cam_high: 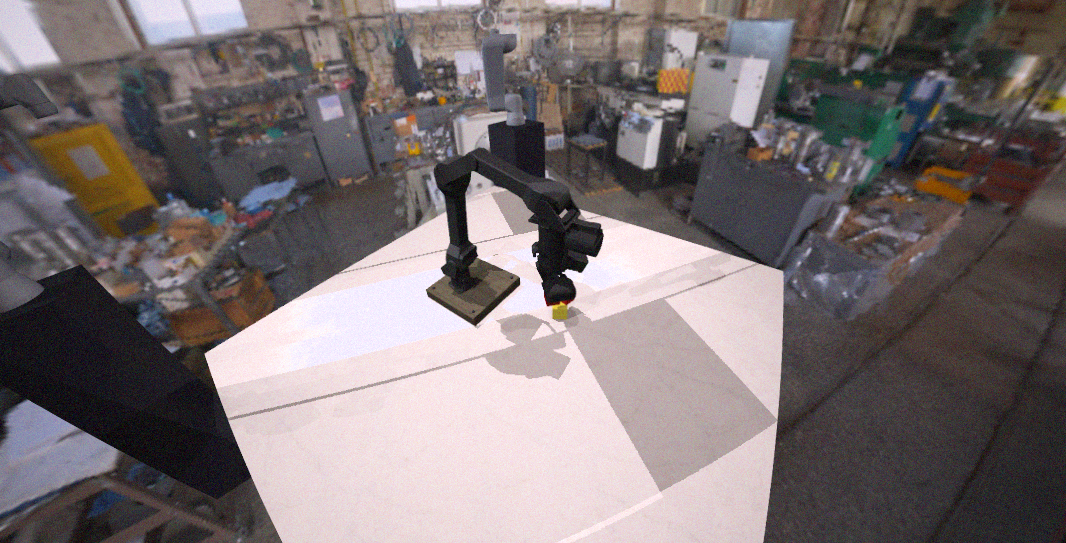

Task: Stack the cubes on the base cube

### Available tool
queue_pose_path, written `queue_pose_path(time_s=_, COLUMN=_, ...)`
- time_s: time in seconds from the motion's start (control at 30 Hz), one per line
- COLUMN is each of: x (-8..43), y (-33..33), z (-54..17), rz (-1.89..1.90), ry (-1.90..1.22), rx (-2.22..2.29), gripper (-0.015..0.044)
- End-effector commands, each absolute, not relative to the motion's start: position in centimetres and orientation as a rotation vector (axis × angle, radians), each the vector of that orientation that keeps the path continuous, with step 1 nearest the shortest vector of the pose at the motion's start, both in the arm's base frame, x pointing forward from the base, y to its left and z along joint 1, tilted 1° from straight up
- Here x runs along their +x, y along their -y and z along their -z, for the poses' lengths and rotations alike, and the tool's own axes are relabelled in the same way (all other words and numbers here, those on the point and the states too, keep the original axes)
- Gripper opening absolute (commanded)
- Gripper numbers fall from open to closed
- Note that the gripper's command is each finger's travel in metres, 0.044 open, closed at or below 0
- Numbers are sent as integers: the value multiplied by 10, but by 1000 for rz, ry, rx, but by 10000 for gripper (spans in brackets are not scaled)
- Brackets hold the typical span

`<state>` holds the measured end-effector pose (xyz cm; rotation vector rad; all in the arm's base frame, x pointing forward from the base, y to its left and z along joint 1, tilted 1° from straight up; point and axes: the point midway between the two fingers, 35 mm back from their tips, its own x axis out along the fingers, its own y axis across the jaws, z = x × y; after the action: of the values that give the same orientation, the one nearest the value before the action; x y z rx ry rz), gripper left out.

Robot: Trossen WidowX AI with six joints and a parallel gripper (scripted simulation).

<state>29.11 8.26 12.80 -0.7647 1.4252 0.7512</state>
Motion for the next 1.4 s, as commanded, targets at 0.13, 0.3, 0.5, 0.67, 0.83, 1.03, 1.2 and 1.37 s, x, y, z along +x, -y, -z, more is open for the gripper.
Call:
queue_pose_path(time_s=0.13, x=280, y=-102, z=-129, rz=-961, ry=-1325, rx=-985, gripper=105)
queue_pose_path(time_s=0.3, x=273, y=-115, z=-128, rz=-1103, ry=-1250, rx=-1128, gripper=105)
queue_pose_path(time_s=0.5, x=270, y=-119, z=-128, rz=-1144, ry=-1226, rx=-1170, gripper=105)
queue_pose_path(time_s=0.67, x=270, y=-118, z=-118, rz=-1146, ry=-1225, rx=-1172, gripper=105)
queue_pose_path(time_s=0.83, x=270, y=-117, z=-102, rz=-1149, ry=-1223, rx=-1176, gripper=105)
queue_pose_path(time_s=1.03, x=269, y=-117, z=-98, rz=-1150, ry=-1223, rx=-1176, gripper=105)
queue_pose_path(time_s=1.2, x=269, y=-117, z=-98, rz=-1150, ry=-1223, rx=-1176, gripper=105)
queue_pose_path(time_s=1.37, x=270, y=-117, z=-90, rz=-1149, ry=-1223, rx=-1175, gripper=105)
